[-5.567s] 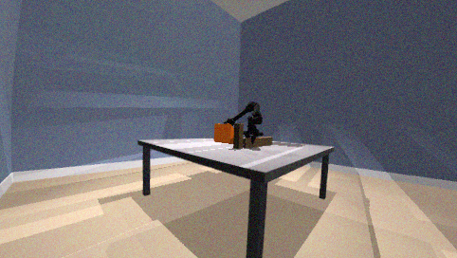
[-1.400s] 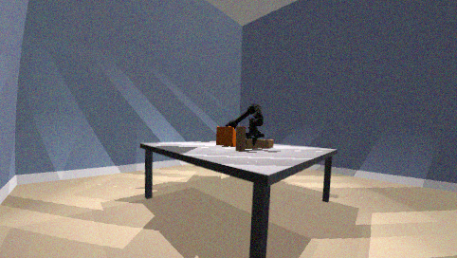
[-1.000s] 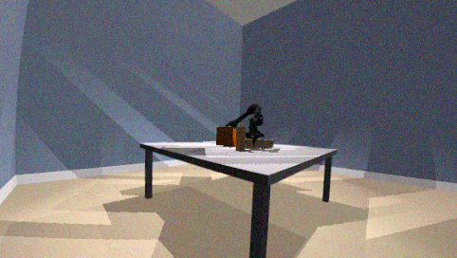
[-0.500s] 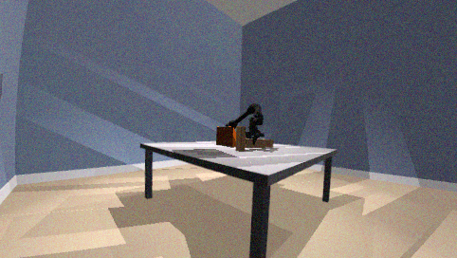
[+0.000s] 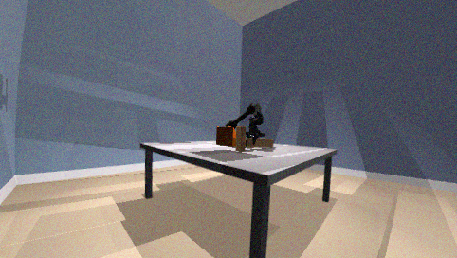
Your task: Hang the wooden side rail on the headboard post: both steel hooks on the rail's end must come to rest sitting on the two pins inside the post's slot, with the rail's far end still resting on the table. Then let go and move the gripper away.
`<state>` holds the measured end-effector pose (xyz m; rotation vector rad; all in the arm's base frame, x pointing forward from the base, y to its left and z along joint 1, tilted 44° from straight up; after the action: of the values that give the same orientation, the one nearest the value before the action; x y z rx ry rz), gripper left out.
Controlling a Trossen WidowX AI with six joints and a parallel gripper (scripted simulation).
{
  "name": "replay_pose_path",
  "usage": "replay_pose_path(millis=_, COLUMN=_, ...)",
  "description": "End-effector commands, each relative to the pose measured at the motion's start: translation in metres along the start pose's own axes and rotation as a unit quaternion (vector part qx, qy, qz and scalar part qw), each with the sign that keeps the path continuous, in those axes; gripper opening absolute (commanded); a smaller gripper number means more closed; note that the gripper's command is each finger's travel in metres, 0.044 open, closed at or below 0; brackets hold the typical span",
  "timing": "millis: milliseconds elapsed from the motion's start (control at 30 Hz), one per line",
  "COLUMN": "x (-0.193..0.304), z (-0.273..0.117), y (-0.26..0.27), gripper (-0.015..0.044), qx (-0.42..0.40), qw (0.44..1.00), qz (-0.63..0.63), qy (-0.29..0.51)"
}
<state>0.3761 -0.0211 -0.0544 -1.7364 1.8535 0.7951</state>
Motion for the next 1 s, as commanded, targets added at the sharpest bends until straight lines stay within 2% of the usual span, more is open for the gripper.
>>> replay_pose_path(millis=0, x=0.0011, z=-0.0047, y=-0.0010, gripper=0.0000, qx=0.005, qw=1.000, qz=-0.001, qy=0.000)
replay_pose_path(millis=967, x=0.0040, z=-0.0023, y=-0.0023, gripper=0.0000, qx=0.006, qw=1.000, qz=-0.001, qy=0.000)
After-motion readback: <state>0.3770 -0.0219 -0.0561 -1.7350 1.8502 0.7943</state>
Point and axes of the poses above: the point midway between the two fingers, 35 mm back from their tips, its own z axis out along the fingers, its own y axis across the jaws, x = y × z, the point moved 4 cm from there along -z, back along the fingers, and after that the axes turned 8 degrees about z, right-handed, at the moved point
